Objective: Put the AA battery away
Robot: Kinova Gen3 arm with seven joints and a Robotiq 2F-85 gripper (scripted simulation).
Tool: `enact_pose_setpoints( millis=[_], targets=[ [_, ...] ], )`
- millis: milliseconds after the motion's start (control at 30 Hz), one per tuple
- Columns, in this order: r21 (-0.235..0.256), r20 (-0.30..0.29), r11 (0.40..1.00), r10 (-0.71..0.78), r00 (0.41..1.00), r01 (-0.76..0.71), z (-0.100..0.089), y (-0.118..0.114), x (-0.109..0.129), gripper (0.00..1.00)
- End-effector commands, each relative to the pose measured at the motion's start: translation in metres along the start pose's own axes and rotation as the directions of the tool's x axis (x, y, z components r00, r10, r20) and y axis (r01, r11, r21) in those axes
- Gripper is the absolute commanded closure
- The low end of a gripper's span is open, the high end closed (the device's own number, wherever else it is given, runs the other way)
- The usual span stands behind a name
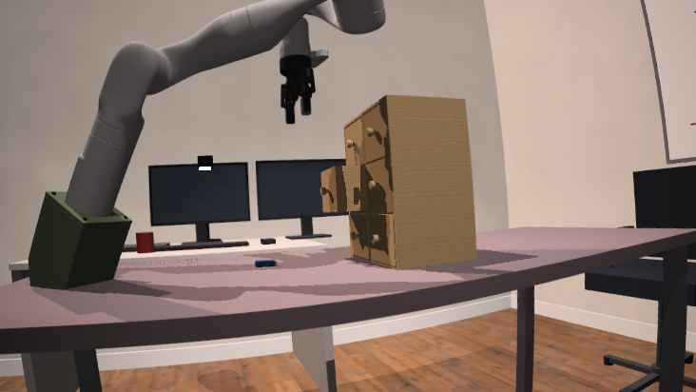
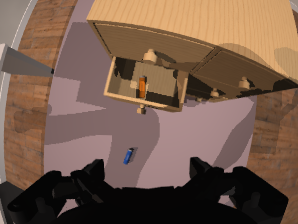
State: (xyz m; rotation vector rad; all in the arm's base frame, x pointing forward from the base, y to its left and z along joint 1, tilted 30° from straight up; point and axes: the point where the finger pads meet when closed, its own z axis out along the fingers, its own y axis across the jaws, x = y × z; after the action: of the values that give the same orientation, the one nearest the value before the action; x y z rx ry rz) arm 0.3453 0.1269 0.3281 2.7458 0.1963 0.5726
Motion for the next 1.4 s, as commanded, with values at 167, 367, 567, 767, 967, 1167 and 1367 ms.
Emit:
enact_pose_setpoints(
  millis=[167,367,567,767,967,1167,1367],
  targets=[
    [-0.004,-0.007,0.996,0.085,0.996,-0.085,-0.027,-0.005,-0.017,0.0],
    [-0.004,0.003,0.985,0.172,0.985,-0.172,-0.047,-0.01,-0.036,0.0],
    [-0.004,0.008,0.976,0.216,0.976,-0.216,-0.058,-0.012,-0.046,0.0],
    [-0.004,0.01,0.972,0.234,0.972,-0.234,-0.062,-0.013,-0.05,0.0],
    [-0.005,0.01,0.972,0.236,0.972,-0.236,-0.063,-0.013,-0.051,0.0],
    [-0.005,0.01,0.972,0.236,0.972,-0.236,-0.063,-0.013,-0.051,0.0],
    [-0.005,0.01,0.972,0.236,0.972,-0.236,-0.063,-0.013,-0.051,0.0]
  ],
)
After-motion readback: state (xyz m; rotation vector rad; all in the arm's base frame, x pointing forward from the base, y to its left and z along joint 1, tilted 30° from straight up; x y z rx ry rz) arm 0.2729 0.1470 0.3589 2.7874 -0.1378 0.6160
